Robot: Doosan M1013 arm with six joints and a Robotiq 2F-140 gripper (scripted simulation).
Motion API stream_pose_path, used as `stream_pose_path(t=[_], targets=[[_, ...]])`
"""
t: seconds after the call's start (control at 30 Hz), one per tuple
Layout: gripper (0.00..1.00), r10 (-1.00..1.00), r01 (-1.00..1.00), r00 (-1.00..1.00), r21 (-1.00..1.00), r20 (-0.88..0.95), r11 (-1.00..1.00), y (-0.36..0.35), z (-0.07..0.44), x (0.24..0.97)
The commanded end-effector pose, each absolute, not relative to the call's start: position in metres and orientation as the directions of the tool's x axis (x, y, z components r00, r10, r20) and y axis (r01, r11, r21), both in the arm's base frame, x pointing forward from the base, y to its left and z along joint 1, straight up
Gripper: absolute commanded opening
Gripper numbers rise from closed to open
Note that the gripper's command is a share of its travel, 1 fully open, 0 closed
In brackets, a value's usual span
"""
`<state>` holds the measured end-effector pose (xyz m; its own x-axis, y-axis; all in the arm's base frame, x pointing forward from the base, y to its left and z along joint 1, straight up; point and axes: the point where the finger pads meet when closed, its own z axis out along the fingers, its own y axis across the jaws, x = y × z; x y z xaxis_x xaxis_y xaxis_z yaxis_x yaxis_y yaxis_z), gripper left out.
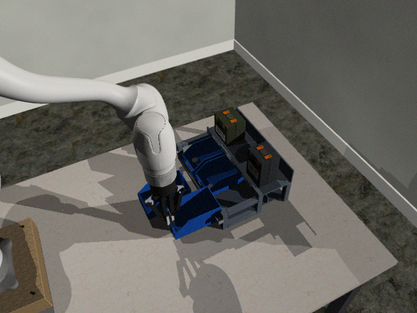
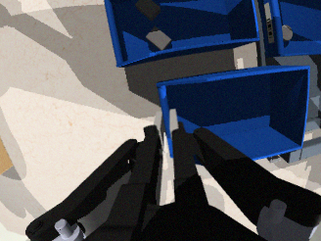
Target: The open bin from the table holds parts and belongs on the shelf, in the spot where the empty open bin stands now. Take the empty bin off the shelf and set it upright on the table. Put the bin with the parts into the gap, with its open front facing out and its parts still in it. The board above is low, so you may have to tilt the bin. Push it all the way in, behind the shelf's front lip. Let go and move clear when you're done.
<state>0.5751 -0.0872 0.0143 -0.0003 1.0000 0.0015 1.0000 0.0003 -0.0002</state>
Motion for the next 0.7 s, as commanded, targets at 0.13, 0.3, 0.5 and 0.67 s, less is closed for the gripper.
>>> stream_pose_path(t=[0.13,0.3,0.5,0.67], targets=[[0.10,1.000,1.000,0.000,0.000,0.002,0.000,-0.087,0.014,0.568],[0.10,1.000,1.000,0.000,0.000,0.002,0.000,-0.087,0.014,0.562],[0.10,1.000,1.000,0.000,0.000,0.002,0.000,-0.087,0.014,0.556],[0.10,1.000,1.000,0.000,0.000,0.002,0.000,-0.087,0.014,0.555]])
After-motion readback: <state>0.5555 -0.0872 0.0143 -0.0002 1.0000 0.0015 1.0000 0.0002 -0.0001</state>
